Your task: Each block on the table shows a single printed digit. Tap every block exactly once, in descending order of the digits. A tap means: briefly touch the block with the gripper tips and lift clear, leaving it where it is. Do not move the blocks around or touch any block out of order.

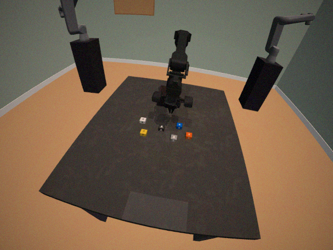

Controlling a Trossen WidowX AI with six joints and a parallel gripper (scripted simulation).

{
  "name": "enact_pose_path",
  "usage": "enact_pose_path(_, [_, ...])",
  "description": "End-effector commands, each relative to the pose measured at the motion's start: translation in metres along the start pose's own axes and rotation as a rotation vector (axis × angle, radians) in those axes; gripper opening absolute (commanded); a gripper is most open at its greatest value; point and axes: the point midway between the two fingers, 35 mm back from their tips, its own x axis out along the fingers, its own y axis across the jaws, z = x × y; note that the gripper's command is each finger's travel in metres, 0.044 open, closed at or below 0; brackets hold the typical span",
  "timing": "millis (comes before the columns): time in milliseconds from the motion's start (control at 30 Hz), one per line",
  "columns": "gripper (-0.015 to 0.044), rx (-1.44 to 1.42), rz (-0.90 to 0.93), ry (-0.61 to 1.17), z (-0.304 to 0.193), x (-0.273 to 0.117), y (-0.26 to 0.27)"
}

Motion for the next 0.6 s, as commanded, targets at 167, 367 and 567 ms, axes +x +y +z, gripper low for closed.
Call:
enact_pose_path(167, [0.002,-0.004,0.006,0.003,-0.036,-0.002,0.054])
enact_pose_path(367, [0.002,-0.004,0.007,0.003,-0.033,0.057,0.055])
enact_pose_path(567, [0.002,-0.004,0.007,0.004,-0.036,0.08,0.054])
